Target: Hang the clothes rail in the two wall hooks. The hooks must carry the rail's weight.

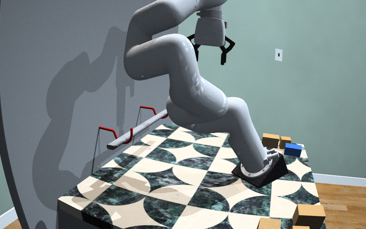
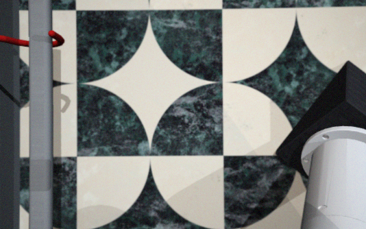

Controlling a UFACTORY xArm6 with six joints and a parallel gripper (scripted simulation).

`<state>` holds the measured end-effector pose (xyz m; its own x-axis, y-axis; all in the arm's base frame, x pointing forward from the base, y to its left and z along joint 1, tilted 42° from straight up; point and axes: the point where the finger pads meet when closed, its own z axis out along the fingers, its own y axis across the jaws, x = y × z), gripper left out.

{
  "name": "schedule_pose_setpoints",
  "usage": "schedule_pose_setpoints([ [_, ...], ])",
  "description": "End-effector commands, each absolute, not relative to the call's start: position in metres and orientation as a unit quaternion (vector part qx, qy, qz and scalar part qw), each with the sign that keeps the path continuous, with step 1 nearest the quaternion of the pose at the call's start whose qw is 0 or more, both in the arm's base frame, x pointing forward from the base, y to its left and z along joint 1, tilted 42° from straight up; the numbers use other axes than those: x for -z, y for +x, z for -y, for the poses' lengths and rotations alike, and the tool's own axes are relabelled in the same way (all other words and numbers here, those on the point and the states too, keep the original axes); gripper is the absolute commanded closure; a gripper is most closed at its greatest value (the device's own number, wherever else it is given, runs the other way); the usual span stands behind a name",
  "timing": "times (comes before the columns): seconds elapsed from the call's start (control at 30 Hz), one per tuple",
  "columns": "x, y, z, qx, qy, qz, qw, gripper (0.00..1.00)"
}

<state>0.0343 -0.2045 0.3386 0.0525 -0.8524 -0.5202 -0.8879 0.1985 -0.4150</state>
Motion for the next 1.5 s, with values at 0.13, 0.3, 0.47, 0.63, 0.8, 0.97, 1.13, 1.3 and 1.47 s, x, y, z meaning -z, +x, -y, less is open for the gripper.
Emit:
schedule_pose_setpoints([
  [0.13,-0.340,0.020,0.206,-0.024,-0.633,-0.688,0.354,0.00],
  [0.3,-0.340,0.015,0.207,-0.024,-0.633,-0.688,0.354,0.00],
  [0.47,-0.340,0.007,0.207,-0.024,-0.633,-0.688,0.354,0.00],
  [0.63,-0.340,0.003,0.208,-0.024,-0.633,-0.688,0.354,0.00],
  [0.8,-0.340,0.003,0.208,-0.024,-0.633,-0.688,0.354,0.00],
  [0.97,-0.340,0.003,0.208,-0.024,-0.633,-0.688,0.354,0.00],
  [1.13,-0.340,0.003,0.208,-0.024,-0.633,-0.688,0.354,0.00],
  [1.3,-0.340,0.003,0.208,-0.024,-0.633,-0.688,0.354,0.00],
  [1.47,-0.340,0.003,0.208,-0.024,-0.633,-0.688,0.354,0.00],
])
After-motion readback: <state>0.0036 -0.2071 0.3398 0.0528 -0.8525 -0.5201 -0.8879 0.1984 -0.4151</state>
